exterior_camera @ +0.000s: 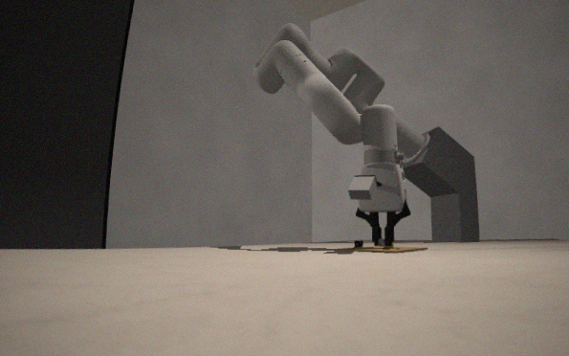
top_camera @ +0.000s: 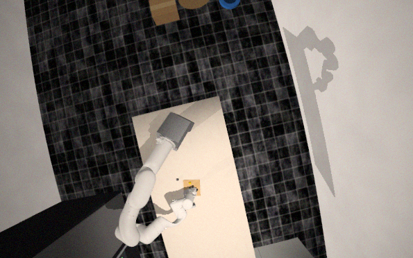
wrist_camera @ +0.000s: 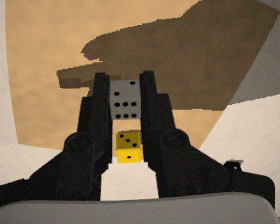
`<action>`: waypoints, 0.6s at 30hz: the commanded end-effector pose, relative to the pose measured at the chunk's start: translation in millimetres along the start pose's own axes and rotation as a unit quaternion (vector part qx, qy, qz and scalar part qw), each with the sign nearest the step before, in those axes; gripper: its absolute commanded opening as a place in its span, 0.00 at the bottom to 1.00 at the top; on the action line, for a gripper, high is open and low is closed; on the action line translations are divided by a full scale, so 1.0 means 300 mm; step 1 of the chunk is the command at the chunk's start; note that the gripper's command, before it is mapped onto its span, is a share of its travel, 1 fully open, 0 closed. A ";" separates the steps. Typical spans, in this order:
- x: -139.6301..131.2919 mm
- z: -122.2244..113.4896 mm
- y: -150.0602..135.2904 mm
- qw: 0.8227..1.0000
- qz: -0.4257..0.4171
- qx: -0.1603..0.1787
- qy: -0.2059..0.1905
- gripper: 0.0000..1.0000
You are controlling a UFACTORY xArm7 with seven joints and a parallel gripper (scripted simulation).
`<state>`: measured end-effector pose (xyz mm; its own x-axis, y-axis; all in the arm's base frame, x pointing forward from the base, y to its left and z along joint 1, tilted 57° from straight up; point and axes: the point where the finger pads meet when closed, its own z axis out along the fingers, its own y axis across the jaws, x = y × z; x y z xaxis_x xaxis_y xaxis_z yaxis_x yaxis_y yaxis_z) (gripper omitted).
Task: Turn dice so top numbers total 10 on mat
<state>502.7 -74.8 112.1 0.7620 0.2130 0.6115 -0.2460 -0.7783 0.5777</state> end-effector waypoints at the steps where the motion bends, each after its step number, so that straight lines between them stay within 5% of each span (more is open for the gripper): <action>1: 0.003 -0.003 -0.004 1.000 0.000 0.001 0.001 0.11; 18: 0.003 0.006 -0.004 1.000 0.000 0.001 0.001 0.11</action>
<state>504.0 -76.0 111.0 0.7621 0.2130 0.6115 -0.2460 -0.7783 0.5777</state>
